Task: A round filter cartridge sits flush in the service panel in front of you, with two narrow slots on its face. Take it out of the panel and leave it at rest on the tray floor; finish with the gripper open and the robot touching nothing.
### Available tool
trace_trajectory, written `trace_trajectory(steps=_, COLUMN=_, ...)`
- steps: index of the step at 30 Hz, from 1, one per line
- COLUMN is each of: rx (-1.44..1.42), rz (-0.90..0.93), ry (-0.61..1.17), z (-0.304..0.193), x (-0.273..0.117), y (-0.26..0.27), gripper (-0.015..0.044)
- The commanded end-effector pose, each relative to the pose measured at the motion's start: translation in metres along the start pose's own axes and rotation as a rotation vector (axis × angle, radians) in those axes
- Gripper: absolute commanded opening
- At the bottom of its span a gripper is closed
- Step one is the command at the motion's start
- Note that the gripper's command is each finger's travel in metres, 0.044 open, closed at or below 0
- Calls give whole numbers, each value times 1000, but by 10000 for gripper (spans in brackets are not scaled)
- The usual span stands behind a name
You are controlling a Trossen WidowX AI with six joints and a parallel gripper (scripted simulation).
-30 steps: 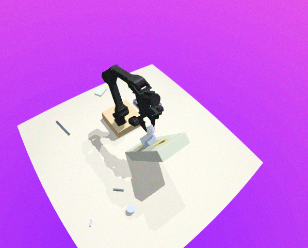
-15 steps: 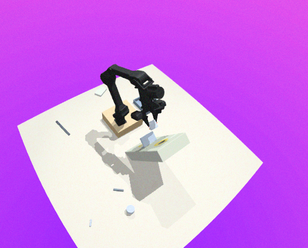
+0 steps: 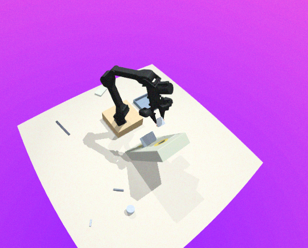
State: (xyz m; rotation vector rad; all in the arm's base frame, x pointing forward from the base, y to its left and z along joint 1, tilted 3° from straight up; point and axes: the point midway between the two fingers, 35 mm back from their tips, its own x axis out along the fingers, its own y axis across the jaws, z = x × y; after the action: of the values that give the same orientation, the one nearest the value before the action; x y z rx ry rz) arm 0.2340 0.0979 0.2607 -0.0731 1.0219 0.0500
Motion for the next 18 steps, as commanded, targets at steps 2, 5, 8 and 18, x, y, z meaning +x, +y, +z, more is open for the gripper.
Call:
trace_trajectory(steps=2, rx=5, rz=2, ry=-19, z=0, x=0, y=19, gripper=0)
trace_trajectory(steps=5, rx=-31, rz=21, ry=-3, z=-3, x=0, y=14, gripper=0)
trace_trajectory(steps=8, rx=-93, rz=64, ry=-4, z=-8, x=-1, y=29, gripper=0)
trace_trajectory(steps=18, rx=-325, rz=205, ry=-1, z=-32, x=-8, y=77, gripper=0)
